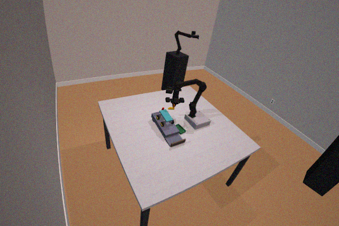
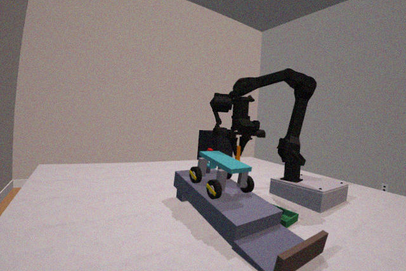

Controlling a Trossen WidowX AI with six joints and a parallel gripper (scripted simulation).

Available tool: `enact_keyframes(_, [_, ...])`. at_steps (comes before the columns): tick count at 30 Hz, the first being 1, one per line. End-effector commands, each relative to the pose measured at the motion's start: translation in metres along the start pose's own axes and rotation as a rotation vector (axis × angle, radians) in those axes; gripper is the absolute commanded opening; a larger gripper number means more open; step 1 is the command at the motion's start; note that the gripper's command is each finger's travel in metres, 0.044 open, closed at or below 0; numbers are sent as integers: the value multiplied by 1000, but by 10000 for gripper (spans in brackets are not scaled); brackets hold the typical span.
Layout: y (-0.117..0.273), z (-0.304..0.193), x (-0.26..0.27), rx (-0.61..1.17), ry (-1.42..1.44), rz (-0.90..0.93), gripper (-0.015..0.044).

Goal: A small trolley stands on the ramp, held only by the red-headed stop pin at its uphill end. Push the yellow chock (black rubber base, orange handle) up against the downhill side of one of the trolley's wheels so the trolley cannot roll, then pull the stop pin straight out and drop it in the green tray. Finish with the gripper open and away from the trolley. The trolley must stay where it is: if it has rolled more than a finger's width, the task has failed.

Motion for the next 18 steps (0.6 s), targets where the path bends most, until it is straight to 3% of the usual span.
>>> enact_keyframes(1, [15, 1, -2, -6, -6, -14, 0])
enact_keyframes(18, [40, 2, -8, -6, -29, -14, 0])
Point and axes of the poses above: the point midway between the two fingers, 35 mm back from their tips, its own y axis back along the fingers, its own x axis across the jaws, z = x × y, the point moved 6 cm from there along y, back along the fingers, and after that the axes turned 11 degrees about -y, right-handed, at the moved point
